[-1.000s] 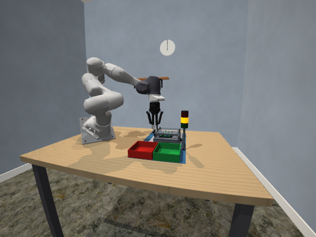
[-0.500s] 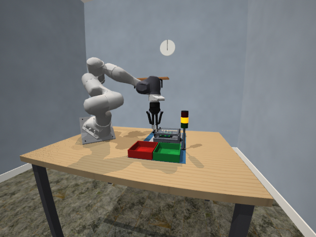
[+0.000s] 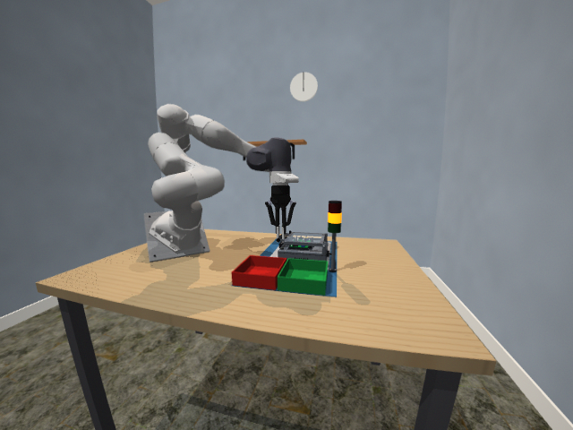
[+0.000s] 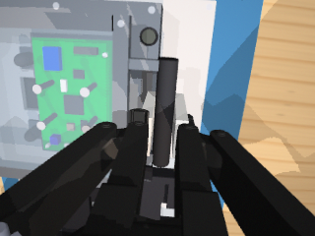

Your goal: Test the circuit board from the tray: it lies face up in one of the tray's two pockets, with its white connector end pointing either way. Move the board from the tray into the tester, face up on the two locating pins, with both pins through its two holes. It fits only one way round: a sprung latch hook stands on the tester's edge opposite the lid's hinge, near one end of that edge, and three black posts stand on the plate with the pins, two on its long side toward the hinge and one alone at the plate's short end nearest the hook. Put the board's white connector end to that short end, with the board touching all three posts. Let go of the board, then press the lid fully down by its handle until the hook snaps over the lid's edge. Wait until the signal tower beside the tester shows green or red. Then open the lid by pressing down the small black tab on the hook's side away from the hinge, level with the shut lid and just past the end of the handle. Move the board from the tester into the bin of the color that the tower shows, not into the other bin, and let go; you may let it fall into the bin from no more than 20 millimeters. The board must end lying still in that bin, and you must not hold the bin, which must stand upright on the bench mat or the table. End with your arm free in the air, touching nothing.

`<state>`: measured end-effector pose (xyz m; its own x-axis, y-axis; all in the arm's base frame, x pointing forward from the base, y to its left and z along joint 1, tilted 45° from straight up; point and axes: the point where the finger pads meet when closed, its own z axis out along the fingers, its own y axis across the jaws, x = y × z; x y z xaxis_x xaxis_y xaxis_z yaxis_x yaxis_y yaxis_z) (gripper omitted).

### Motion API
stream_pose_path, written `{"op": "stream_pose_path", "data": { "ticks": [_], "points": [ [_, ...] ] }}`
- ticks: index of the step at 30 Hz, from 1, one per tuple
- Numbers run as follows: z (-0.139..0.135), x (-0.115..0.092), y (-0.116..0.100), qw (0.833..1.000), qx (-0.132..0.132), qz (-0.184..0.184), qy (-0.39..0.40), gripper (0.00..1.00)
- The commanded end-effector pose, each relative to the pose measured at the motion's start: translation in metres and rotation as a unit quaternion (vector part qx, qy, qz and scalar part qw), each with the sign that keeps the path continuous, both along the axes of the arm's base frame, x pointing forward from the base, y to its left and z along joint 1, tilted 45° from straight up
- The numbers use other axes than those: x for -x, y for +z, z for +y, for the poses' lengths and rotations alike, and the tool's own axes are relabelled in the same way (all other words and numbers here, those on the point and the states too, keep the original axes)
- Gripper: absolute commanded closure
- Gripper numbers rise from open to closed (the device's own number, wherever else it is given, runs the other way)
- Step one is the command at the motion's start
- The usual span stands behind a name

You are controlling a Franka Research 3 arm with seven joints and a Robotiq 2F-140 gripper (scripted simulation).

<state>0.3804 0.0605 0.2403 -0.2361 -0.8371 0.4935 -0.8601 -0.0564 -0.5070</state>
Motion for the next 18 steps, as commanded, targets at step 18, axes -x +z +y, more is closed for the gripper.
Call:
{"op": "stream_pose_path", "data": {
  "ticks": [18],
  "points": [
    [-0.0013, -0.0025, -0.0033, 1.0, -0.003, -0.001, 0.0, 0.7]
  ]
}}
